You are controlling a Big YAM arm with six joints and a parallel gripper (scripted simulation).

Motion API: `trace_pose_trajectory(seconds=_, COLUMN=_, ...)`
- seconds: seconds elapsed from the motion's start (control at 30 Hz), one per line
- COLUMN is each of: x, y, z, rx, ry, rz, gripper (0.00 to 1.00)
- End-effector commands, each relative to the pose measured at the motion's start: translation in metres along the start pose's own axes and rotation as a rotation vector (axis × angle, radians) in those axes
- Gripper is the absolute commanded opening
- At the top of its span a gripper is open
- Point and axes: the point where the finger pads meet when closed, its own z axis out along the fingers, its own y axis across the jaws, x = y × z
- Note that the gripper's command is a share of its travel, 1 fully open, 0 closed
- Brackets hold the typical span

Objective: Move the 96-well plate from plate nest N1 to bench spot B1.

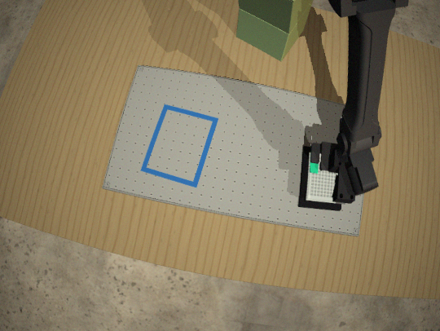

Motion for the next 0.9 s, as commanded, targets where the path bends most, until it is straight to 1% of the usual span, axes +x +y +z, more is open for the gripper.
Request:
trace_pose_trajectory(seconds=0.0, x=-0.011, y=0.006, z=-0.007, rx=-0.012, ry=-0.026, rz=-0.003, gripper=1.0)
trace_pose_trajectory(seconds=0.27, x=-0.011, y=0.006, z=-0.007, rx=-0.012, ry=-0.026, rz=-0.003, gripper=1.0)
trace_pose_trajectory(seconds=0.3, x=-0.002, y=0.007, z=0.004, rx=-0.009, ry=-0.014, rz=-0.021, gripper=1.0)
trace_pose_trajectory(seconds=0.37, x=-0.002, y=0.007, z=0.004, rx=-0.009, ry=-0.014, rz=-0.021, gripper=1.0)
trace_pose_trajectory(seconds=0.47, x=-0.013, y=0.007, z=0.007, rx=-0.014, ry=-0.028, rz=-0.011, gripper=1.0)
trace_pose_trajectory(seconds=0.6, x=-0.014, y=0.002, z=0.015, rx=-0.012, ry=-0.027, rz=-0.001, gripper=1.0)
trace_pose_trajectory(seconds=0.87, x=-0.013, y=0.003, z=0.028, rx=-0.012, ry=-0.026, rz=-0.004, gripper=1.0)
